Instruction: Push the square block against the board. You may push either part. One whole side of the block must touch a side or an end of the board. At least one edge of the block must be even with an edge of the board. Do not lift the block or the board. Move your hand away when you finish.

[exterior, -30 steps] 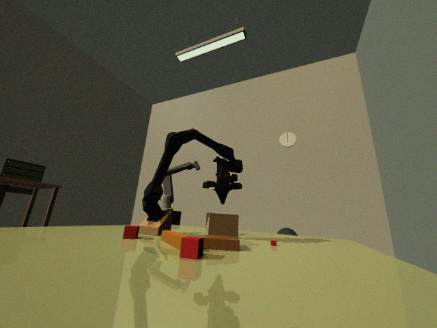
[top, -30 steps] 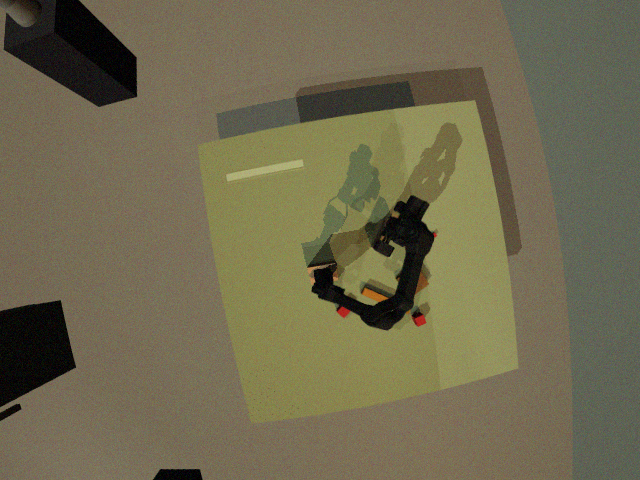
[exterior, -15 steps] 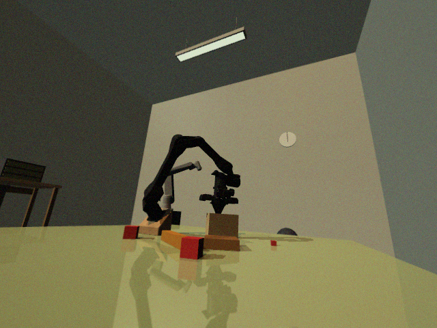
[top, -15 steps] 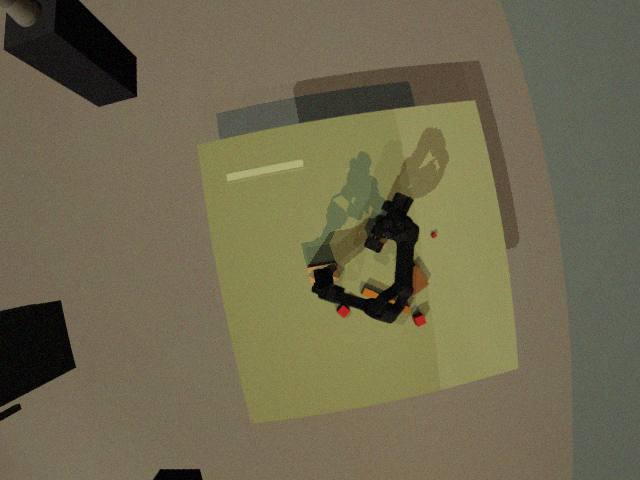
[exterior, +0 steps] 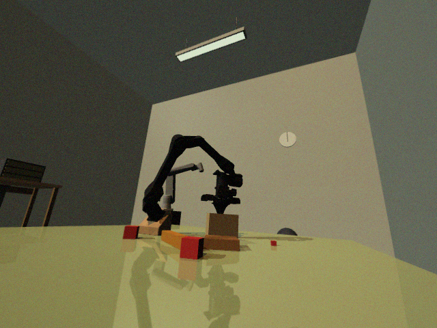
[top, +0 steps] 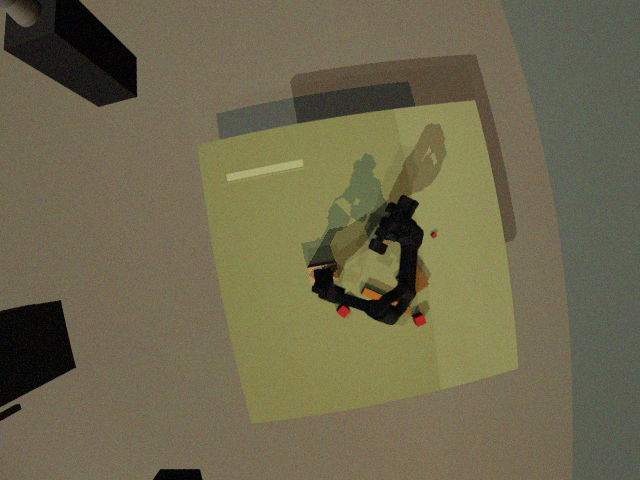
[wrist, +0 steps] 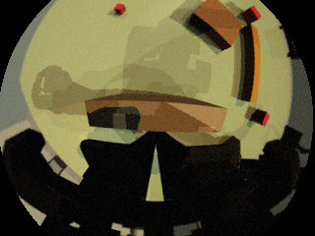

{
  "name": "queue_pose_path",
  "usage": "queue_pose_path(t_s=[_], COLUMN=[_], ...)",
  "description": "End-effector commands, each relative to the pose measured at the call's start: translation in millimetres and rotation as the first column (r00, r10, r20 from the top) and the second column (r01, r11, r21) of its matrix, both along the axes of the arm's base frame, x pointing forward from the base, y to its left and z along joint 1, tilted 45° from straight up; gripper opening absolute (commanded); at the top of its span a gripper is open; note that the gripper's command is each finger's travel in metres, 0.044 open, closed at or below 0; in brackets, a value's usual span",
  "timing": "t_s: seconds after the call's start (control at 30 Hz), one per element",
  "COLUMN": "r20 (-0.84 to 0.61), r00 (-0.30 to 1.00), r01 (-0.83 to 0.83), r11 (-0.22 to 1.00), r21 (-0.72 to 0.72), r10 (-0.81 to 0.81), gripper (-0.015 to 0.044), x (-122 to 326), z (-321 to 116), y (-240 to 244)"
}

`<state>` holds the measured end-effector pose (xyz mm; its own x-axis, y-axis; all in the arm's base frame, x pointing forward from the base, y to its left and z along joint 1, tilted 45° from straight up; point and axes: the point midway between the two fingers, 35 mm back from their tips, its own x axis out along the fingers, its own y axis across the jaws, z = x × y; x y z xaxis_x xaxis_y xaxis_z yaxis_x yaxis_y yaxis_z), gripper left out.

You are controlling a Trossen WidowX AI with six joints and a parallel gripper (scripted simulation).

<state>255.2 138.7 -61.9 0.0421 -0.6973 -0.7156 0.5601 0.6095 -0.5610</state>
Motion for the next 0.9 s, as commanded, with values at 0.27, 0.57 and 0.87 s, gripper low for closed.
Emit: queue_pose_path(t_s=[0.27, 0.57, 0.87], r20=[0.006, 0.007, 0.008], r00=[1.0, 1.0, 1.0], r01=[-0.004, -0.004, -0.003], r11=[1.0, 1.0, 1.0], r21=[0.003, 0.001, 0.0], r10=[0.004, 0.004, 0.003], gripper=[0.0, 0.0, 0.0], x=[17.9, 29.7, 38.0], z=[9.4, 15.7, 20.5], y=[-4.9, -11.0, -15.9])
